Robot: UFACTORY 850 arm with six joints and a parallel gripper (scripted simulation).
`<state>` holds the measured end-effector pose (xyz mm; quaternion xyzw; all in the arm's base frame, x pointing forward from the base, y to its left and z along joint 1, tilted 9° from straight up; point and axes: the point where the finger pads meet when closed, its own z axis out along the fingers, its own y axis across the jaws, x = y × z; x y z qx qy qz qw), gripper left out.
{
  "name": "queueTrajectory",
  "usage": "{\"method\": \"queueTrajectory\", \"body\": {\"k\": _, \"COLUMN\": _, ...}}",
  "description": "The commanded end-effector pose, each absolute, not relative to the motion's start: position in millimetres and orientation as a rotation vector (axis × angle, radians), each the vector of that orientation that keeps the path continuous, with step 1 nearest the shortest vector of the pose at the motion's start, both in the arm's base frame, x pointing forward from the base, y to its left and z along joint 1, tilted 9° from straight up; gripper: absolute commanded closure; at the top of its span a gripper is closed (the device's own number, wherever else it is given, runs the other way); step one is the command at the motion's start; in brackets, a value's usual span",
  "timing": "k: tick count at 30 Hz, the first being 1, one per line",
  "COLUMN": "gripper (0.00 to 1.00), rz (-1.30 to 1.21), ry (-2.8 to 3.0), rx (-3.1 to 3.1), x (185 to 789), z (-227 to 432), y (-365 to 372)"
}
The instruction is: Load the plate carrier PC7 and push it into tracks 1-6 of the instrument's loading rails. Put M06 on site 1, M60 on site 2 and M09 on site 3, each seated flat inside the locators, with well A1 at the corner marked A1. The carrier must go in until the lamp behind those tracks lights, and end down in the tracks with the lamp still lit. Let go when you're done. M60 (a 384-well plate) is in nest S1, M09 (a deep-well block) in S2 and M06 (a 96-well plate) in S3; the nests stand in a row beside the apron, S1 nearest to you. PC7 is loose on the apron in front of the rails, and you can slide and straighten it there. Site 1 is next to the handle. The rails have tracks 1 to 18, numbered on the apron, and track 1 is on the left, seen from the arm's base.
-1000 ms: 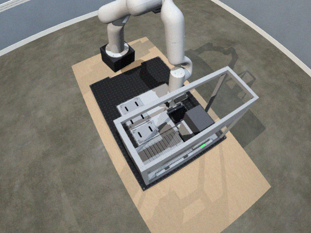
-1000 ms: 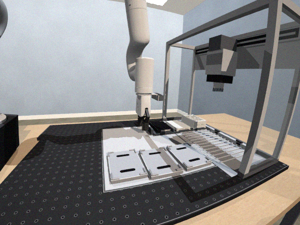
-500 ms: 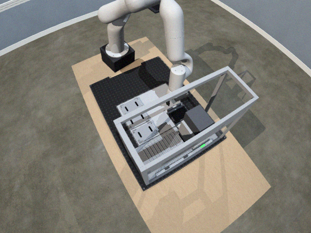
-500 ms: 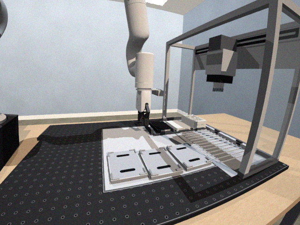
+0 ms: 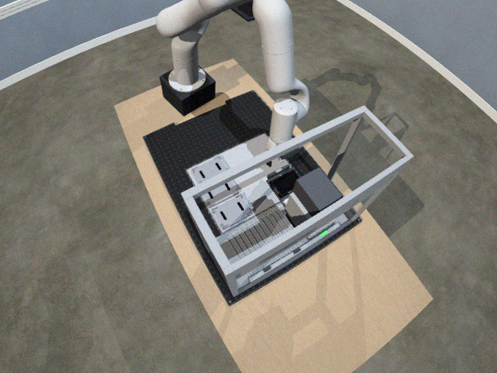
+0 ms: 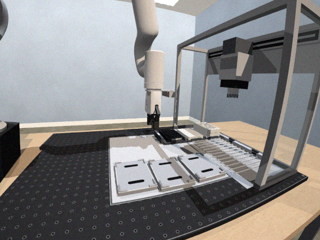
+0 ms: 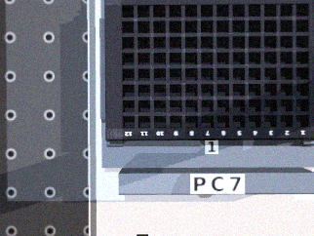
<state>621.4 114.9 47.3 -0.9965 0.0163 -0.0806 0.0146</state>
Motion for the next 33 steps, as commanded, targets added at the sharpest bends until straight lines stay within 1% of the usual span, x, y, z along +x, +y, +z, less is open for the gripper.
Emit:
{"method": "queueTrajectory", "body": {"k": 1, "gripper": 0.18, "rz": -0.253, "ry": 0.051, "rx": -3.101, "x": 621, "z": 54, "y": 115}}
{"method": "queueTrajectory", "body": {"k": 33, "gripper": 0.18, "rz": -0.253, "ry": 0.051, "rx": -3.101, "x": 614, "z": 100, "y": 114}}
